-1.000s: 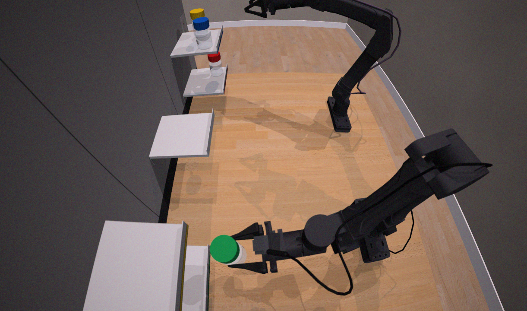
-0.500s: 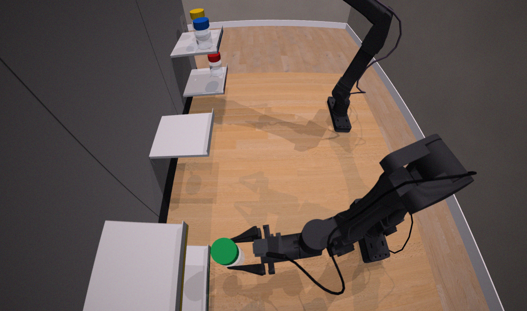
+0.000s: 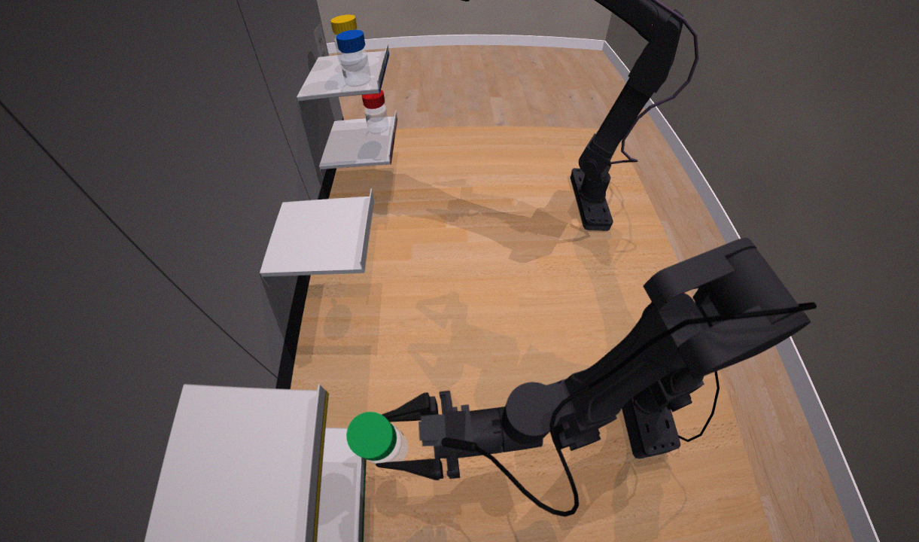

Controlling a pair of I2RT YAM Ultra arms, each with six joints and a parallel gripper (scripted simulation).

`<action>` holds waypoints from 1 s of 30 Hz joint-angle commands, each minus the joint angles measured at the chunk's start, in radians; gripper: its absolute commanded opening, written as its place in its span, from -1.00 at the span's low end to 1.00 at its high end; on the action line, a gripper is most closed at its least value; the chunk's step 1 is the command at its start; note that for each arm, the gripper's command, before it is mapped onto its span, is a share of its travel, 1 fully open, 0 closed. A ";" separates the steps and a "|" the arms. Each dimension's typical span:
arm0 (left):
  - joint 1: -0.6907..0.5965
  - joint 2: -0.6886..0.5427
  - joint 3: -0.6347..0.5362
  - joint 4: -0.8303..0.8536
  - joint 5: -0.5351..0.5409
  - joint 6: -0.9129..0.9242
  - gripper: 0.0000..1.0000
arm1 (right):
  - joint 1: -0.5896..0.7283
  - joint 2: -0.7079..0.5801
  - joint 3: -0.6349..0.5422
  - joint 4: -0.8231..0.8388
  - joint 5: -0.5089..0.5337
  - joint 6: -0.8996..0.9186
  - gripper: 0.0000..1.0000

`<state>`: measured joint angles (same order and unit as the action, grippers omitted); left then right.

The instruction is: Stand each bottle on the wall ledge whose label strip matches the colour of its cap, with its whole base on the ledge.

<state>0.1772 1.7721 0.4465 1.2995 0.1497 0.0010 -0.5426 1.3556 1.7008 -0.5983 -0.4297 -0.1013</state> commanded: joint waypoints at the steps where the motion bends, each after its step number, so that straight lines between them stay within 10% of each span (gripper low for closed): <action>1: -0.006 0.011 0.033 0.048 -0.012 -0.007 0.04 | -0.004 -0.005 0.018 -0.018 -0.002 -0.009 1.00; 30: -0.033 0.112 0.259 -0.071 -0.042 -0.006 0.04 | -0.004 -0.005 0.018 -0.018 -0.002 -0.009 1.00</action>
<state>0.1551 1.8534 0.6399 1.2282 0.1249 0.0010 -0.5426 1.3556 1.7008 -0.5991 -0.4297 -0.1017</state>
